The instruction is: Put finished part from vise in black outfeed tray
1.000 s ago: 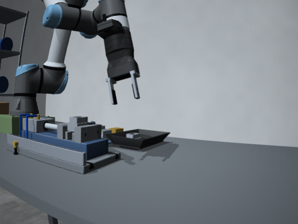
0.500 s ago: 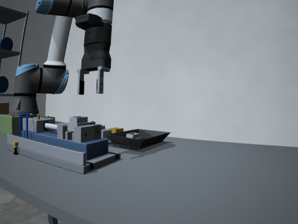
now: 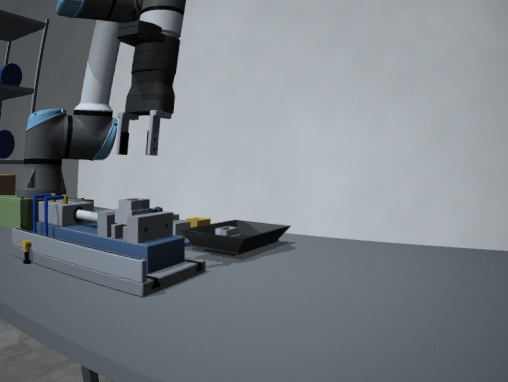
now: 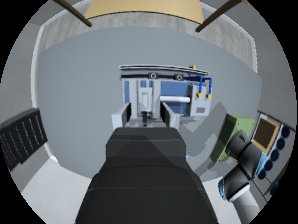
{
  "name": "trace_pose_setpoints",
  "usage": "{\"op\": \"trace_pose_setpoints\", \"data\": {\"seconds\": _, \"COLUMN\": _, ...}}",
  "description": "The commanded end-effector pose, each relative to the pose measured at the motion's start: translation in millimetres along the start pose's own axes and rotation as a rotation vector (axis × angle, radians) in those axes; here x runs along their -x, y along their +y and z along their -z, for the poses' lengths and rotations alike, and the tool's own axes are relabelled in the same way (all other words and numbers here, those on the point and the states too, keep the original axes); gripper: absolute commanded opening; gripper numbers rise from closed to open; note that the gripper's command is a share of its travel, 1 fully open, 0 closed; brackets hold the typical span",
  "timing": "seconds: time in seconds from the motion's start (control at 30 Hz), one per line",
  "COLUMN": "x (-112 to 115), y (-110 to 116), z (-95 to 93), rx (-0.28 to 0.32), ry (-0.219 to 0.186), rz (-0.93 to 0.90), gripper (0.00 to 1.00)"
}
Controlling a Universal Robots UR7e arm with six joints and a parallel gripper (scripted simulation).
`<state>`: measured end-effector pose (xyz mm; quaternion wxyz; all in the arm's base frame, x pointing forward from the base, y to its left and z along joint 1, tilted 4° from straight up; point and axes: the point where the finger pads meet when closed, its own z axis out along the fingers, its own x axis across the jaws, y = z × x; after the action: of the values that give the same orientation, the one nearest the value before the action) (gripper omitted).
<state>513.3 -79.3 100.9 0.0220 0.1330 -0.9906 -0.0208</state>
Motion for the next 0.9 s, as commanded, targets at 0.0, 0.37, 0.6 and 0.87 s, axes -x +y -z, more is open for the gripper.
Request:
{"op": "trace_pose_setpoints", "data": {"seconds": 0.0, "x": -0.9, "y": -0.3, "z": 0.9, "rx": 0.0, "ry": 0.002, "rz": -0.001, "gripper": 1.0}}
{"op": "trace_pose_setpoints", "data": {"seconds": 0.37, "x": -0.9, "y": -0.3, "z": 0.9, "rx": 0.0, "ry": 0.002, "rz": -0.001, "gripper": 0.0}}
{"op": "trace_pose_setpoints", "data": {"seconds": 0.6, "x": -0.9, "y": -0.3, "z": 0.9, "rx": 0.0, "ry": 0.002, "rz": -0.001, "gripper": 0.0}}
{"op": "trace_pose_setpoints", "data": {"seconds": 0.87, "x": -0.9, "y": -0.3, "z": 0.9, "rx": 0.0, "ry": 0.002, "rz": -0.001, "gripper": 0.0}}
